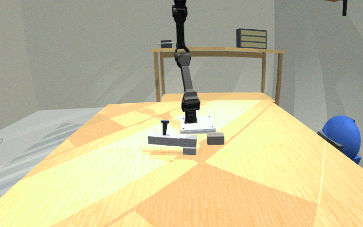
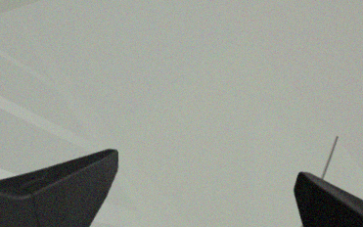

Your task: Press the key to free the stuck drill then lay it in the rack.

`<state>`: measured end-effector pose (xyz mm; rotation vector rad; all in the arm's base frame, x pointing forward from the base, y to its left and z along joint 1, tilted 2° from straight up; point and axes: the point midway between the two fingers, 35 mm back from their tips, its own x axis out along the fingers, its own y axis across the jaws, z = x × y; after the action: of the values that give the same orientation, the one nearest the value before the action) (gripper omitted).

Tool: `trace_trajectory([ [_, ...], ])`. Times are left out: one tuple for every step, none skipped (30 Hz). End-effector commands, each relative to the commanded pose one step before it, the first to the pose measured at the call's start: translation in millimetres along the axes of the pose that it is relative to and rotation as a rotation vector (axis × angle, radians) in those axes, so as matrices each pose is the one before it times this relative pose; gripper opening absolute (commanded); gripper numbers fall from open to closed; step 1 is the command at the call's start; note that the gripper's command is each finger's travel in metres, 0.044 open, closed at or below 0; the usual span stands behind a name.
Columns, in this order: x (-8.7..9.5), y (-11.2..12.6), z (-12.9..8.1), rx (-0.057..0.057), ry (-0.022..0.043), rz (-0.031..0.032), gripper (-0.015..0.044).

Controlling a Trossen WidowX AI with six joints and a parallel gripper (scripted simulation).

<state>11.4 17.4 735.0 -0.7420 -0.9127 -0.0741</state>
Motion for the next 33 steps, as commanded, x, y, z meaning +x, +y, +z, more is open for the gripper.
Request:
trace_trajectory([
  [0.0,0.0,0.0,0.0,0.0,0.0,0.0374],
  [0.0,0.0,0.0,0.0,0.0,0.0,0.0348],
  [0.0,0.0,0.0,0.0,0.0,0.0,0.0321],
  [0.0,0.0,0.0,0.0,0.0,0.0,0.0295],
  [0.0,0.0,0.0,0.0,0.0,0.0,0.0269],
  [0.0,0.0,0.0,0.0,0.0,0.0,0.0243],
  [0.0,0.0,0.0,0.0,0.0,0.0,0.0216],
  [0.0,0.0,0.0,0.0,0.0,0.0,0.019],
  [0.6,0.92,-1.02,0.0006,0.00347,0.00178,0.0164],
  [1.79,2.75,-3.07,0.0019,0.01042,0.00531,0.0138],
  [2.96,4.54,-5.16,0.0032,0.01746,0.00871,0.0111],
  [3.57,5.4,-6.3,0.0039,0.02125,0.01029,0.0085],
  [3.58,5.3,-6.37,0.004,0.0214,0.01004,0.0059],
  [3.59,5.2,-6.43,0.004,0.02155,0.00978,0.0033],
  [3.6,5.1,-6.49,0.004,0.0217,0.00952,0.0006],
  [3.61,4.99,-6.55,0.0041,0.02184,0.00927,0.0],
  [3.62,4.89,-6.61,0.0042,0.02197,0.00901,0.0],
  [4.66,5.92,-7.55,0.0052,0.02466,0.01395,0.0],
  [6.19,7.52,-9.33,0.0067,0.0303,0.02006,0.0],
  [8.11,9.57,-12.32,0.009,0.04014,0.02575,0.0],
  [8.28,9.28,-12.49,0.0094,0.04096,0.02536,0.0],
  [8.37,8.9,-12.53,0.0097,0.04139,0.02473,0.0],
  [6.92,6.93,-10.18,0.0081,0.03393,0.01963,0.0],
  [6.9,6.61,-10.07,0.0082,0.03378,0.019,0.0],
  [7.35,6.75,-10.68,0.0089,0.03605,0.0197,0.0],
  [7.74,6.79,-11.19,0.0095,0.03803,0.02017,0.0],
  [8.12,6.79,-11.68,0.0102,0.03998,0.02055,0.0],
  [8.41,6.67,-12.02,0.0108,0.04145,0.02064,0.0],
  [6.93,5.88,-9.88,0.002,0.03135,0.01802,0.0],
  [5.98,4.92,-8.42,0.0019,0.02687,0.01535,0.0],
  [5.99,4.82,-8.41,0.0021,0.02691,0.01529,0.0],
  [6.01,4.73,-8.39,0.0023,0.02695,0.01524,0.0],
  [6.03,4.64,-8.37,0.0025,0.02699,0.01519,0.0],
])
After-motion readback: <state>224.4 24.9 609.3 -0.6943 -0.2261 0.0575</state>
